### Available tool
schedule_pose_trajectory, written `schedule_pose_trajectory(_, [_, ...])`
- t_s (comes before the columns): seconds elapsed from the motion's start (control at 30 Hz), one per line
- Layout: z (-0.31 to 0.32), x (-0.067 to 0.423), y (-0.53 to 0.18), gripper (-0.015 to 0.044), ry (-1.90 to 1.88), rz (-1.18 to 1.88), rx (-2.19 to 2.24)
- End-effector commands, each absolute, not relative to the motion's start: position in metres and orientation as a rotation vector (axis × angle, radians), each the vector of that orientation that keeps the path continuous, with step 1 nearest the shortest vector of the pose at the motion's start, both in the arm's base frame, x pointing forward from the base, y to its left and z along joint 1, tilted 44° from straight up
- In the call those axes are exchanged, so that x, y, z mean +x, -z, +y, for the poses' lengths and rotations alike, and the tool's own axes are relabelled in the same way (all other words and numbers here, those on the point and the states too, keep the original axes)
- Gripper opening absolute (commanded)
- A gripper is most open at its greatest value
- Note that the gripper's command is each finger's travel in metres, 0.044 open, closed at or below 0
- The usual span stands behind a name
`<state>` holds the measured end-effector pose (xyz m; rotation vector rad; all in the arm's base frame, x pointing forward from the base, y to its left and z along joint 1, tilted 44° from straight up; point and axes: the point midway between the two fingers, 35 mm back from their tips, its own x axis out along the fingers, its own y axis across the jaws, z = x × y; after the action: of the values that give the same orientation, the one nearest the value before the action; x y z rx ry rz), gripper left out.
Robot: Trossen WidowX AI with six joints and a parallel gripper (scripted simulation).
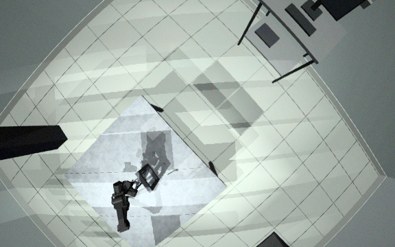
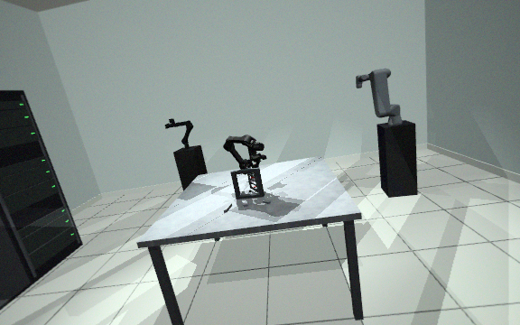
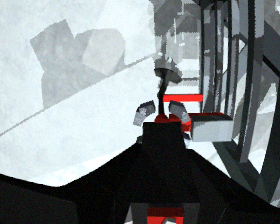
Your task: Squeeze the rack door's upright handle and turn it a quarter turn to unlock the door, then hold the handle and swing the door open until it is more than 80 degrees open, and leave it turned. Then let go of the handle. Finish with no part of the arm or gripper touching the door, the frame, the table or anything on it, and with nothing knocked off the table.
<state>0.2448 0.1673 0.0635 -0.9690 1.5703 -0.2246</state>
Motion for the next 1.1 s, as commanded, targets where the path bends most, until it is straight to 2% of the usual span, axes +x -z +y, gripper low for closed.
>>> schedule_pose_trajectory(0.0, [0.173, 0.244, -0.059, 0.0016, 0.293, 1.546, -0.898])
schedule_pose_trajectory(1.07, [0.225, 0.252, -0.011, 0.0016, 0.694, 1.353, -0.437])
